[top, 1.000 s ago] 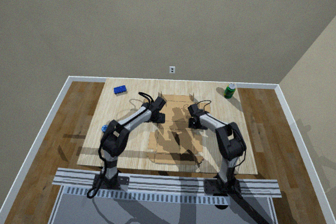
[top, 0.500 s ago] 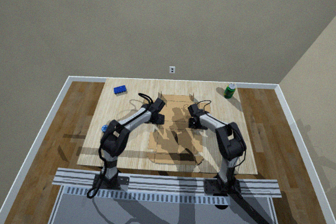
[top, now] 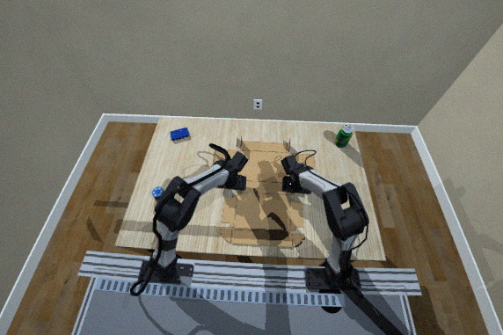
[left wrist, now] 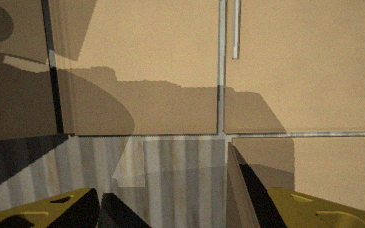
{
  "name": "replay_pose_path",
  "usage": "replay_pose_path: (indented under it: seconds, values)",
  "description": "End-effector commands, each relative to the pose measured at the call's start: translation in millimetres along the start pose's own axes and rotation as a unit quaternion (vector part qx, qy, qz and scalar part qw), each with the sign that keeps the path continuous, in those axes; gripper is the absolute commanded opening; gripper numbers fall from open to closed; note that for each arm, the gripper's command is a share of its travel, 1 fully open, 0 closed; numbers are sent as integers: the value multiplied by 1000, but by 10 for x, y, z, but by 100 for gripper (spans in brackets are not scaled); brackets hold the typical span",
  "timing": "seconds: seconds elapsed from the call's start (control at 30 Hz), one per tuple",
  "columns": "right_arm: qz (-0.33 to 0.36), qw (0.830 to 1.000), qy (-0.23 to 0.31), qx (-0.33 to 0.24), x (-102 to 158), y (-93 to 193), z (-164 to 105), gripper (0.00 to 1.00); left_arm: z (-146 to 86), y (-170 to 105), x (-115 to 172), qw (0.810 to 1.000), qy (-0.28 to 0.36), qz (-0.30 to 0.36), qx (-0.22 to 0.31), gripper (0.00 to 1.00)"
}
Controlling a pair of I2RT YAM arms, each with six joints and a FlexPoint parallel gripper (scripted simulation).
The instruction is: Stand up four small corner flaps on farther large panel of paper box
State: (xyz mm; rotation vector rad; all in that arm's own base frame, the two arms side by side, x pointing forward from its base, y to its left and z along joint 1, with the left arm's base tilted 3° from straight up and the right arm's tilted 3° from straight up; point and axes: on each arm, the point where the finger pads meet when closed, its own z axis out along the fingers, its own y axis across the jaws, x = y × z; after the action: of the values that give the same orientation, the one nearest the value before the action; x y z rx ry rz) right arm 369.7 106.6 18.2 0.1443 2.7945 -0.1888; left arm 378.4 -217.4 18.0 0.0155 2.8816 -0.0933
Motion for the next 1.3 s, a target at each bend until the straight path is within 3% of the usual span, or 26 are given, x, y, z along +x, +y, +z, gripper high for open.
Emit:
replay_pose_path:
  seconds: [0.0, 1.0, 1.1, 1.27]
  values:
    - [-9, 999, 34, -1, 157, 33, 103, 77, -11, -62, -129, 1000, -21, -5, 3, 77]
    - [-8, 999, 41, 0, 211, -19, 134, 77, 102, 42, -22, 997, -2, 10, -78, 77]
    - [6, 999, 8, -41, 42, 4, -35, 77, 104, 44, -19, 997, -1, 10, -78, 77]
    - [11, 998, 7, -59, 39, -1, -47, 77, 104, 44, -19, 997, -1, 12, -78, 77]
